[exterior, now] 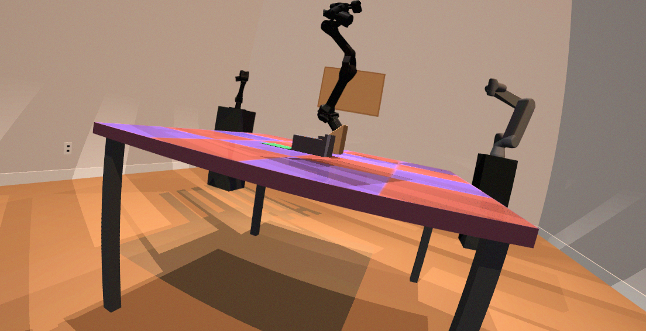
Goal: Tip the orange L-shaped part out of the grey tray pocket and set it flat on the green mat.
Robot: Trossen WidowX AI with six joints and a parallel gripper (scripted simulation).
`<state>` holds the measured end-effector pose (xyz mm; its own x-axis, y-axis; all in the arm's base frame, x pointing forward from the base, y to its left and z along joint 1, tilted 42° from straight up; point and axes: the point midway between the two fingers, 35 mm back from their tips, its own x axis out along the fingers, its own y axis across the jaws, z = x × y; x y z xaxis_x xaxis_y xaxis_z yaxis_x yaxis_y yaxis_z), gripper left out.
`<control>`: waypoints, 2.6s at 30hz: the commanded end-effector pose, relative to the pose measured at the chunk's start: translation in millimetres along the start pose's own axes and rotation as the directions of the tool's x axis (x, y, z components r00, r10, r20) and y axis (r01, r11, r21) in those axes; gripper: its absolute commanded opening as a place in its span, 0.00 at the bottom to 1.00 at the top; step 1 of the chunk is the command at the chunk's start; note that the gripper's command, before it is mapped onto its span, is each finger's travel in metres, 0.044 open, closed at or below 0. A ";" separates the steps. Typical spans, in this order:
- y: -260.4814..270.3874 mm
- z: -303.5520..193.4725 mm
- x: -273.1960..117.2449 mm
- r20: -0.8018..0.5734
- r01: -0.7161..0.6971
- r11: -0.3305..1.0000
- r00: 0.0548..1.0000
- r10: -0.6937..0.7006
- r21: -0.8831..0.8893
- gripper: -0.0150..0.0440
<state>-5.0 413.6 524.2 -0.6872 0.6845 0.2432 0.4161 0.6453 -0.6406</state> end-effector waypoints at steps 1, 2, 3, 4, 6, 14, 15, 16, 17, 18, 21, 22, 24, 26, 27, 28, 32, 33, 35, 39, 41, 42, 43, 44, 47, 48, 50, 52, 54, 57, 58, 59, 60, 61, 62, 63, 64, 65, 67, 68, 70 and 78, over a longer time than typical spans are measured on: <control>-2.8 0.8 1.8 -0.003 0.005 1.000 1.000 -0.005 -0.004 0.89; -9.4 1.5 3.1 -0.004 0.017 1.000 1.000 -0.018 -0.021 0.84; -19.3 2.4 4.6 -0.006 0.035 0.998 0.999 -0.035 -0.042 0.80; -24.8 4.9 7.9 -0.010 0.050 0.998 0.999 -0.051 -0.044 0.75; -37.7 4.2 9.9 -0.028 0.068 0.995 0.997 -0.070 -0.074 0.67; -147.2 28.1 16.8 -0.043 0.297 0.927 0.948 -0.314 -0.229 0.56; -160.1 29.3 13.8 -0.052 0.314 0.913 0.940 -0.338 -0.262 0.56; -174.0 32.4 12.2 -0.050 0.342 0.896 0.928 -0.370 -0.282 0.56; -190.2 36.0 9.6 -0.049 0.374 0.876 0.912 -0.407 -0.305 0.56; -196.7 36.0 6.9 -0.067 0.388 0.865 0.901 -0.429 -0.317 0.56; -249.7 45.5 -15.4 -0.079 0.465 0.778 0.836 -0.543 -0.423 0.56; -269.9 49.0 -26.9 -0.079 0.493 0.737 0.805 -0.588 -0.463 0.56; -289.2 53.2 -37.8 -0.096 0.518 0.694 0.763 -0.639 -0.500 0.56; -302.3 53.3 -46.7 -0.136 0.547 0.692 0.730 -0.669 -0.471 0.56; -312.2 55.5 -53.6 -0.132 0.564 0.669 0.709 -0.693 -0.484 0.56; -322.6 58.0 -61.8 -0.131 0.578 0.641 0.683 -0.719 -0.505 0.56; -345.1 59.3 -82.3 -0.164 0.588 0.590 0.618 -0.769 -0.554 0.56; -357.6 60.7 -98.0 -0.170 0.588 0.556 0.582 -0.795 -0.587 0.56; -383.3 66.8 -127.9 -0.160 0.622 0.475 0.493 -0.855 -0.623 0.56; -415.6 72.5 -186.3 -0.181 0.659 0.351 0.314 -0.932 -0.665 0.56; -429.5 76.0 -219.0 -0.173 0.665 0.277 0.220 -0.960 -0.693 0.56; -435.5 77.5 -236.8 -0.169 0.666 0.238 0.169 -0.971 -0.707 0.56; -440.6 78.4 -255.5 -0.168 0.661 0.202 0.115 -0.979 -0.722 0.56; -444.5 80.2 -274.8 -0.162 0.660 0.162 0.061 -0.985 -0.734 0.56; -447.1 79.9 -334.1 -0.185 0.621 0.081 -0.105 -0.977 -0.779 0.56; -444.6 77.0 -353.3 -0.206 0.627 0.062 -0.159 -0.966 -0.776 0.56; -440.9 74.7 -379.2 -0.218 0.591 0.036 -0.240 -0.946 -0.806 0.56; -431.8 73.4 -417.3 -0.219 0.539 -0.005 -0.350 -0.911 -0.842 0.56; -415.7 69.8 -459.3 -0.231 0.513 -0.051 -0.469 -0.852 -0.857 0.56; -390.6 67.3 -507.8 -0.226 0.447 -0.086 -0.597 -0.769 -0.890 0.56; -379.5 64.7 -522.8 -0.231 0.426 -0.086 -0.637 -0.735 -0.901 0.56; -368.2 63.4 -537.6 -0.232 0.403 -0.087 -0.675 -0.700 -0.911 0.56; -356.2 63.0 -552.4 -0.224 0.375 -0.091 -0.714 -0.663 -0.923 0.56; -343.5 62.5 -567.1 -0.217 0.349 -0.095 -0.750 -0.625 -0.932 0.56; -329.9 62.2 -580.9 -0.212 0.330 -0.102 -0.783 -0.585 -0.938 0.56; -315.6 61.9 -594.1 -0.206 0.311 -0.107 -0.813 -0.544 -0.945 0.56; -301.0 62.2 -607.1 -0.195 0.281 -0.101 -0.843 -0.501 -0.954 0.56; -284.5 61.5 -618.1 -0.188 0.257 -0.093 -0.869 -0.457 -0.962 0.56; -251.0 62.1 -639.3 -0.168 0.206 -0.069 -0.918 -0.360 -0.976 0.56; -233.6 62.8 -648.7 -0.155 0.178 -0.046 -0.937 -0.313 -0.983 0.56; -197.3 64.3 -664.6 -0.130 0.133 0.002 -0.968 -0.216 -0.991 0.56; -46.6 89.2 -696.6 0.037 -0.001 0.265 -0.991 0.131 -0.964 0.56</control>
<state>382.1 -148.8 366.0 0.7156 -0.6607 -0.2268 0.6257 0.4619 0.6286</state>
